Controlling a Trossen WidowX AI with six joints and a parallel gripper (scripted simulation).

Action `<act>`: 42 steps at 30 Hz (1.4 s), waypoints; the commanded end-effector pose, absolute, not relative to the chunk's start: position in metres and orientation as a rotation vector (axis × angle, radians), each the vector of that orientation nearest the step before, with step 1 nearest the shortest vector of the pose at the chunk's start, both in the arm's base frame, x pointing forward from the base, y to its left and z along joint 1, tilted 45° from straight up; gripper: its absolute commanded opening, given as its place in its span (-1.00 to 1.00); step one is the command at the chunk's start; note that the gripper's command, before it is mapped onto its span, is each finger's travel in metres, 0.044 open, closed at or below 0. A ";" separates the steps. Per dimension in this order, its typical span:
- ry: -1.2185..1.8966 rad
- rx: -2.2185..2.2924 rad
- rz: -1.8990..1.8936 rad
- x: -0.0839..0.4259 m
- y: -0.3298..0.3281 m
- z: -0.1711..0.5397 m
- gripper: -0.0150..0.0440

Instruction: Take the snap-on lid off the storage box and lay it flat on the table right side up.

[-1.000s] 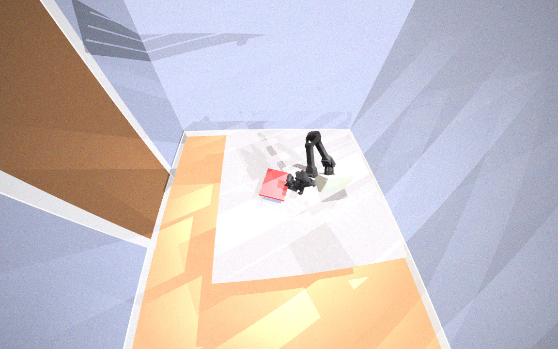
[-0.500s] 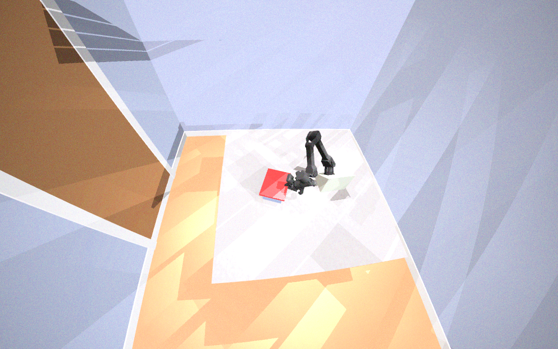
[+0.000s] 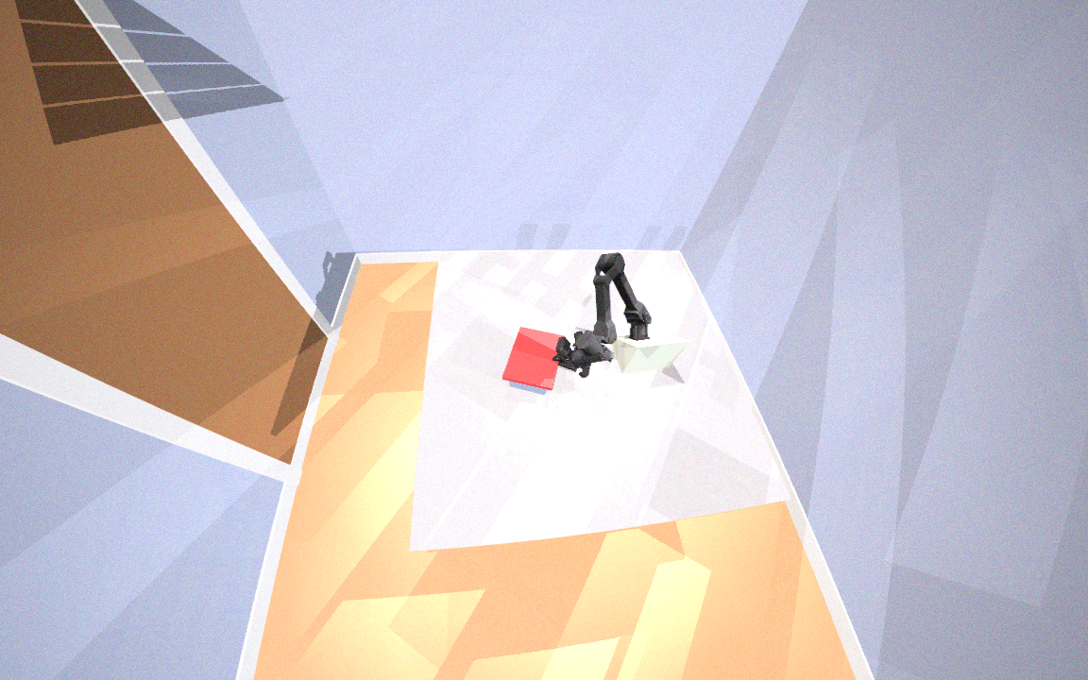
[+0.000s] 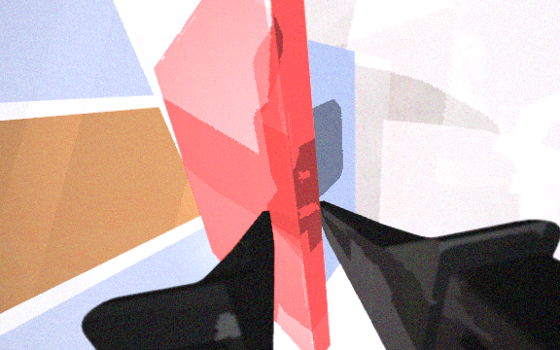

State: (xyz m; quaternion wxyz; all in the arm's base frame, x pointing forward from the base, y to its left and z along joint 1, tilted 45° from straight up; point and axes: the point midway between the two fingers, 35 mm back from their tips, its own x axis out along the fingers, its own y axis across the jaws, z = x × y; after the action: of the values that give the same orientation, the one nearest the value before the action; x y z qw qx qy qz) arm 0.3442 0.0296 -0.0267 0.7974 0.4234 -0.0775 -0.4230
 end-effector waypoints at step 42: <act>-0.170 0.910 -0.901 0.346 0.033 -0.022 -0.49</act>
State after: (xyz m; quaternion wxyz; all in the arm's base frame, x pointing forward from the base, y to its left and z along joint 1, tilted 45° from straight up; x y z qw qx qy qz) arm 0.3455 0.0343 -0.0215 0.7984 0.4250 -0.0810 -0.4187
